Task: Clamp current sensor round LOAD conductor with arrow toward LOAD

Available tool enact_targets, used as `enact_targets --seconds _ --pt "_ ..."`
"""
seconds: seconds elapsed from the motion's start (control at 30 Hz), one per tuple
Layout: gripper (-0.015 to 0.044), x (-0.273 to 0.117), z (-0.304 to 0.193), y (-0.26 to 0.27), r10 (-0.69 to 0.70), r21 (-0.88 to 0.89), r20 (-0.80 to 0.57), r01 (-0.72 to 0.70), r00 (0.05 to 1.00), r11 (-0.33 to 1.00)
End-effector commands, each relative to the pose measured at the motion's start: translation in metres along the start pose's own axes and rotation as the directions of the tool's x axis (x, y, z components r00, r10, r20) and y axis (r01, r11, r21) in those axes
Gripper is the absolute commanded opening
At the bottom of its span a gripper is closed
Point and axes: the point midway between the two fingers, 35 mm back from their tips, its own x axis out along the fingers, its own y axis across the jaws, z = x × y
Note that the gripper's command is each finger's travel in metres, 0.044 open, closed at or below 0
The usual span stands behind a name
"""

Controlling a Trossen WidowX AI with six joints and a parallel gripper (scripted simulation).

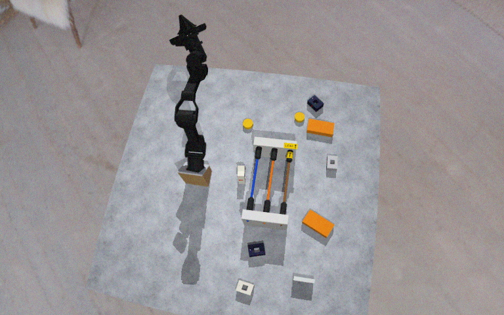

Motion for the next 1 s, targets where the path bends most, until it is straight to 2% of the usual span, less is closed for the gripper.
enact_targets --seconds 0.0,0.13,0.27,0.53,0.77,0.97 --pt "0.0026 0.000 0.001 0.002 0.008 0.004 0.003 -0.008 1.000 1.000" --pt "0.0131 -0.012 0.013 0.038 0.166 0.074 0.045 -0.169 0.985 0.983" --pt "0.0236 -0.036 0.018 0.083 0.357 0.145 0.057 -0.361 0.932 0.921" --pt "0.0440 -0.107 -0.007 0.156 0.686 0.289 -0.048 -0.648 0.726 0.705" --pt "0.0440 -0.188 -0.061 0.187 0.845 0.445 -0.261 -0.718 0.468 0.535" --pt "0.0440 -0.261 -0.119 0.178 0.842 0.567 -0.490 -0.652 0.225 0.504"
